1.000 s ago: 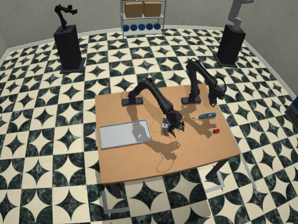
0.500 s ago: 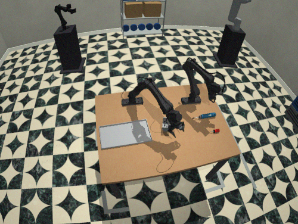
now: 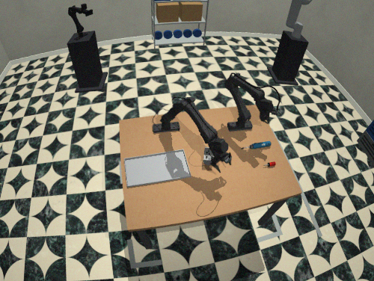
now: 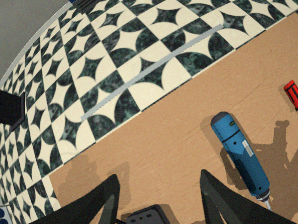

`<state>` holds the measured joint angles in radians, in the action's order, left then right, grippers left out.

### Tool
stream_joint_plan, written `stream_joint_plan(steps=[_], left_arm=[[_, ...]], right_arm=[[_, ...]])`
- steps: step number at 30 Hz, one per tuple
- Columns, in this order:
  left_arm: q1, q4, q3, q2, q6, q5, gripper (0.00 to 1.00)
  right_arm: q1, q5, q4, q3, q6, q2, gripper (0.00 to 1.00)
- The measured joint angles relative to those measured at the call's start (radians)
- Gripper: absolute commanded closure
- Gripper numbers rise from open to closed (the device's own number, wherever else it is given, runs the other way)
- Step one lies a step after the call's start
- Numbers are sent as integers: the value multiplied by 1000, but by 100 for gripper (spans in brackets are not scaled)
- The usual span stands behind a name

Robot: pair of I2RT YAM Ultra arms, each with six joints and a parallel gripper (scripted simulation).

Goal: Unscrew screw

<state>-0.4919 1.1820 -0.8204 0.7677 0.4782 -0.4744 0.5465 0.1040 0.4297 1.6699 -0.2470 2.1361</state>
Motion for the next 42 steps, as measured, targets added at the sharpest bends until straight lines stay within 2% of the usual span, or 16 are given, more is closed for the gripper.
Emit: stream_joint_plan(steps=[10, 42], left_arm=[[-6, 35, 16, -151, -141, -102, 35], [-21, 36, 16, -156, -196, -113, 35]], right_arm=[[0, 0, 0, 0, 0, 0, 14], [0, 0, 0, 0, 0, 0, 14]])
